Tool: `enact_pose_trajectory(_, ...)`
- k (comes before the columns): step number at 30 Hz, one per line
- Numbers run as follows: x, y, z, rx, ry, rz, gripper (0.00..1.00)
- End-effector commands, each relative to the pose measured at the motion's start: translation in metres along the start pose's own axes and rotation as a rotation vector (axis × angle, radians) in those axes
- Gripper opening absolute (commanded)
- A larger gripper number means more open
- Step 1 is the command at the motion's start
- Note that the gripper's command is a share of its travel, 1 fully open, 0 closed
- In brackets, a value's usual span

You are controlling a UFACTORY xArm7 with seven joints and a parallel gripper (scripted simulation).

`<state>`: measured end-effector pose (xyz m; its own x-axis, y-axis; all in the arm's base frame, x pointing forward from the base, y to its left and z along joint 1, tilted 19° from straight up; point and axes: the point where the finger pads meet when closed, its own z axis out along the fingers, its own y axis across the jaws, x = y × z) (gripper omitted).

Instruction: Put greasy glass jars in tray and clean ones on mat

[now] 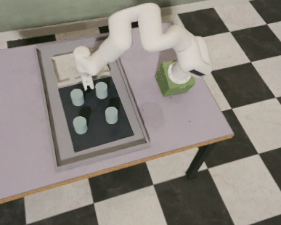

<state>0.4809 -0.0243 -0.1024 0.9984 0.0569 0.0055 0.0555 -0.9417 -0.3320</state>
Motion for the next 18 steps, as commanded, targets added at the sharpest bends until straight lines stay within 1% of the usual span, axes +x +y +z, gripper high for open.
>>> enact_pose_trajectory(1, 0.0021, 0.0012, -0.0023, -0.002, 0.005, 0.0, 0.0)
enact_pose_trajectory(18, 0.0021, 0.0012, -0.0023, -0.002, 0.005, 0.0, 0.0)
